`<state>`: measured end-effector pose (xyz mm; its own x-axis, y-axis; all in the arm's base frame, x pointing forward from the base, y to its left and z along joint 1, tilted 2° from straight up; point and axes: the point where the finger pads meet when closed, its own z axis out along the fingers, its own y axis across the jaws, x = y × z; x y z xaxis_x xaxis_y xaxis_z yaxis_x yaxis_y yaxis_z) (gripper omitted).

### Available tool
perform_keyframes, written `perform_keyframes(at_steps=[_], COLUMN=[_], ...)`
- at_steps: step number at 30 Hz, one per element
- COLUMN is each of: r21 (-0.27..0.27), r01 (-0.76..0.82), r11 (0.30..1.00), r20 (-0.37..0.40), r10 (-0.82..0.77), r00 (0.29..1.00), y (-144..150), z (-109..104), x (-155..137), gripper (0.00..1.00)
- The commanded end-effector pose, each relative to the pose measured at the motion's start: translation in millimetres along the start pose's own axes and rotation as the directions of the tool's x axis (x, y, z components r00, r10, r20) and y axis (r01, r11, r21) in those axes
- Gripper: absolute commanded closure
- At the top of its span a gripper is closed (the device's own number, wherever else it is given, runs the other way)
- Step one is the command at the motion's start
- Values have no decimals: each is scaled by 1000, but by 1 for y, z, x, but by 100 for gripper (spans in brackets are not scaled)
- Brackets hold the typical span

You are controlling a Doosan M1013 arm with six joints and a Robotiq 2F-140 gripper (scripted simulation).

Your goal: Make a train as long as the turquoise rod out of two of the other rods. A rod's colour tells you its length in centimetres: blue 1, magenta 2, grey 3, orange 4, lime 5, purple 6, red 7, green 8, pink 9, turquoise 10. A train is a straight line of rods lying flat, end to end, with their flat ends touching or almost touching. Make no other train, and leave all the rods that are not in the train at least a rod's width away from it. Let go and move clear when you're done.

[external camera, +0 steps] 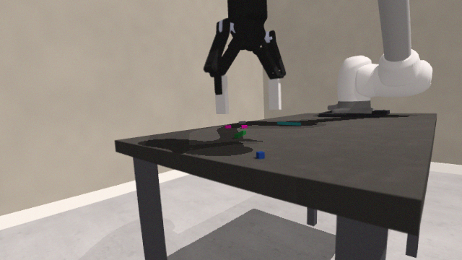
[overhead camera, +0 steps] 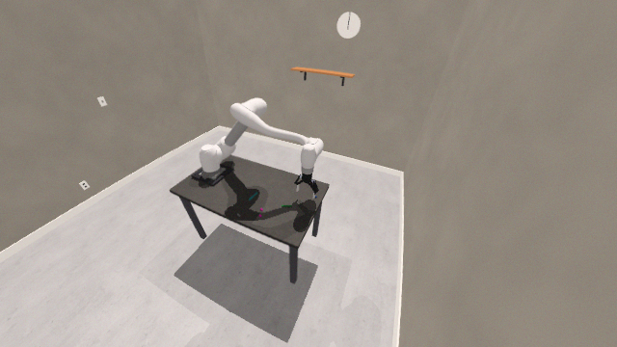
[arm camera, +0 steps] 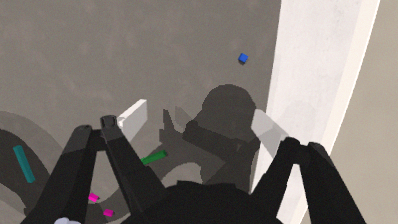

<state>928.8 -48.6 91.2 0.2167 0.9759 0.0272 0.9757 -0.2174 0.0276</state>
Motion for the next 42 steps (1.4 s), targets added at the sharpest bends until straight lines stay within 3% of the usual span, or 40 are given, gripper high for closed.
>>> perform_keyframes(at_steps=[1,6,16,18,20,23,33,35,36,42], r21=[0,0,-1,-1,-1,-1,-1,-1,-1,-1], r01=[-28,-223,-613,-613,-722,-786,-971,-971,-991,-996], r11=[1000,975,790,790,692,618,238,238,136,-92], r20=[1,0,0,0,0,0,0,0,0,0], r10=[28,223,613,613,722,786,971,971,991,996], r00=[1000,975,790,790,692,618,238,238,136,-92], y=[-1,-5,-17,-17,-21,-24,-38,-38,-42,-50], z=[0,-2,-5,-5,-6,-7,-10,-10,-10,-12], x=[-2,-18,-52,-52,-63,-71,-102,-102,-110,-126], gripper=[0,0,0,0,0,0,0,0,0,0])
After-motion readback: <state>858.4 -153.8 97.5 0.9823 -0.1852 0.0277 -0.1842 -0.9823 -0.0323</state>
